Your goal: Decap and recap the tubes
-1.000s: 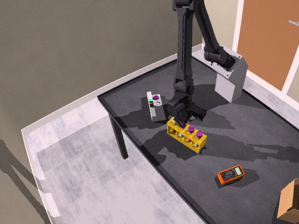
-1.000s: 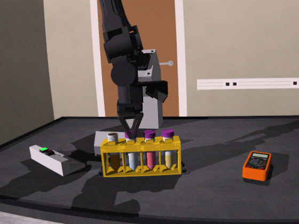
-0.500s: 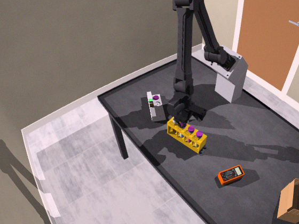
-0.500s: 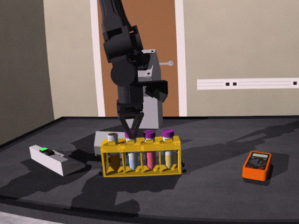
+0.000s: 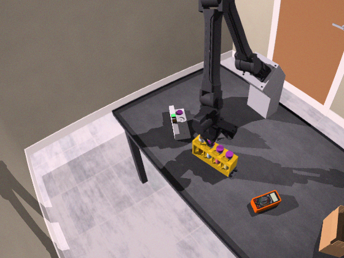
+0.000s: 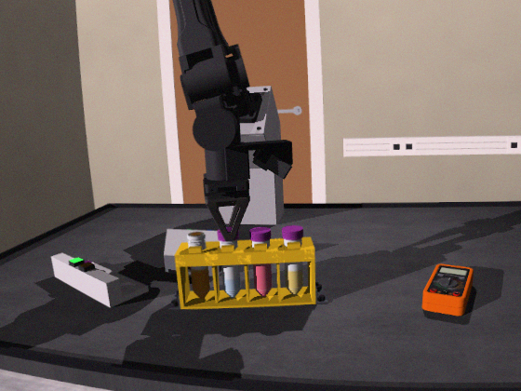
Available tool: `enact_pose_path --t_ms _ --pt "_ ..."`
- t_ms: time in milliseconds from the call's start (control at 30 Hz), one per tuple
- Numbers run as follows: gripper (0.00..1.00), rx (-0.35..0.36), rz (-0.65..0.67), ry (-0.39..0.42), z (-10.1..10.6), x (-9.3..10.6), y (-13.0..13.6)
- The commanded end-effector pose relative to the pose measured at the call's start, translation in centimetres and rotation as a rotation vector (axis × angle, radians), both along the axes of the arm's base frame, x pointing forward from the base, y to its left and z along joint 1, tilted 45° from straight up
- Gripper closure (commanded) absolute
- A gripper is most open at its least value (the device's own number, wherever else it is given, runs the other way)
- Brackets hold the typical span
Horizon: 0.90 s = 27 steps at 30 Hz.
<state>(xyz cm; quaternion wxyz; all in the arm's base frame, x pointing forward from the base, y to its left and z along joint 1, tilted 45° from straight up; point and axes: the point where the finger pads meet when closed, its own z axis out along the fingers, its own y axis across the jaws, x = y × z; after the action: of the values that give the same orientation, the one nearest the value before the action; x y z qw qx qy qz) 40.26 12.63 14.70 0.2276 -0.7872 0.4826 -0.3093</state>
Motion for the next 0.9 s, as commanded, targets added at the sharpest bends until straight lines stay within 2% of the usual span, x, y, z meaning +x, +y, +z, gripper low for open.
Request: enact_pose_path --t_ms 0,33,67,133,200,500,700,767,800,867 --pt "1.0 0.005 0.004 -0.017 0.94 0.33 0.14" --pt "1.0 0.005 0.004 -0.017 0.94 0.33 0.14" --pt "1.0 0.056 -0.043 -0.025 1.84 0.42 -0.07" --pt "1.0 0.127 -0.114 -0.02 1.85 0.45 -0.12" --pt "1.0 0.127 -0.114 -0.02 1.85 0.45 -0.12" --pt "1.0 0.449 -0.424 0.006 1.81 0.55 0.05" --pt "1.0 0.636 -0.609 0.029 1.44 0.77 0.16" --pt "1.0 0.636 -0.609 0.029 1.44 0.77 0.16" --pt "1.0 0.697 -0.667 0.033 1.38 0.8 0.21" --pt "1.0 0.768 -0.737 0.04 1.25 0.89 0.21"
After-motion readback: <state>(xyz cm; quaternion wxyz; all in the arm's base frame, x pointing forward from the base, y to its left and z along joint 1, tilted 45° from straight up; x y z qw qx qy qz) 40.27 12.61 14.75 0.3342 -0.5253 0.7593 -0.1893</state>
